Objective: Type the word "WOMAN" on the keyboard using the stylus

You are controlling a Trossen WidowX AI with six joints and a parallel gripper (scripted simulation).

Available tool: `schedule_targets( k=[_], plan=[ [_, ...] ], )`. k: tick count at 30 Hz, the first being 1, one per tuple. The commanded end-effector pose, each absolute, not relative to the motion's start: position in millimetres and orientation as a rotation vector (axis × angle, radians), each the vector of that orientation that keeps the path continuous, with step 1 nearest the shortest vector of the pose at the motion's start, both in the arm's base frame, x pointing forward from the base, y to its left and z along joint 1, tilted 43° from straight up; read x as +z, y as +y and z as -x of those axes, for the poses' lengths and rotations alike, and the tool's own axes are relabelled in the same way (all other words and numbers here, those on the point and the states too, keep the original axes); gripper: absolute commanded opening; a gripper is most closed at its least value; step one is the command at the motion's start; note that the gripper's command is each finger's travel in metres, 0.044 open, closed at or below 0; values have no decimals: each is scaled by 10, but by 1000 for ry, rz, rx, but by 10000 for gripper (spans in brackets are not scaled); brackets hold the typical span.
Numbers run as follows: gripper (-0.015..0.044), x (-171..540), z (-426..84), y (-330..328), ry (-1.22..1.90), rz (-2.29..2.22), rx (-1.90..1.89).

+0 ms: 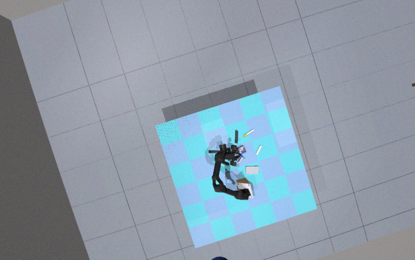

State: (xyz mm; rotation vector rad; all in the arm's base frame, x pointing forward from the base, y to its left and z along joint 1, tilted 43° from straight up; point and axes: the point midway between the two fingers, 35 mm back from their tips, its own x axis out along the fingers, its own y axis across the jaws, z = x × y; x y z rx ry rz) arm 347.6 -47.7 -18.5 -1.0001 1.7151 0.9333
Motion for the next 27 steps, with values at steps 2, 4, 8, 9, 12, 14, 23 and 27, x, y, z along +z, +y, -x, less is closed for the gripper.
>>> schedule_targets(
  k=[2, 4, 8, 9, 12, 14, 23, 27],
  plan=[
    [81, -124, -3468, -530, 1713, 994, 931],
    [81, -50, -3453, -599, 1713, 995, 931],
    [81, 95, -3417, -734, 1714, 995, 930],
    [81, 95, -3417, -734, 1714, 995, 930],
    [81, 95, -3417, -734, 1714, 995, 930],
    [78, 68, -3429, -715, 1711, 987, 922],
    [0, 68, -3456, -727, 1711, 988, 923],
    [0, 65, -3545, -769, 1711, 990, 924]
  ],
)
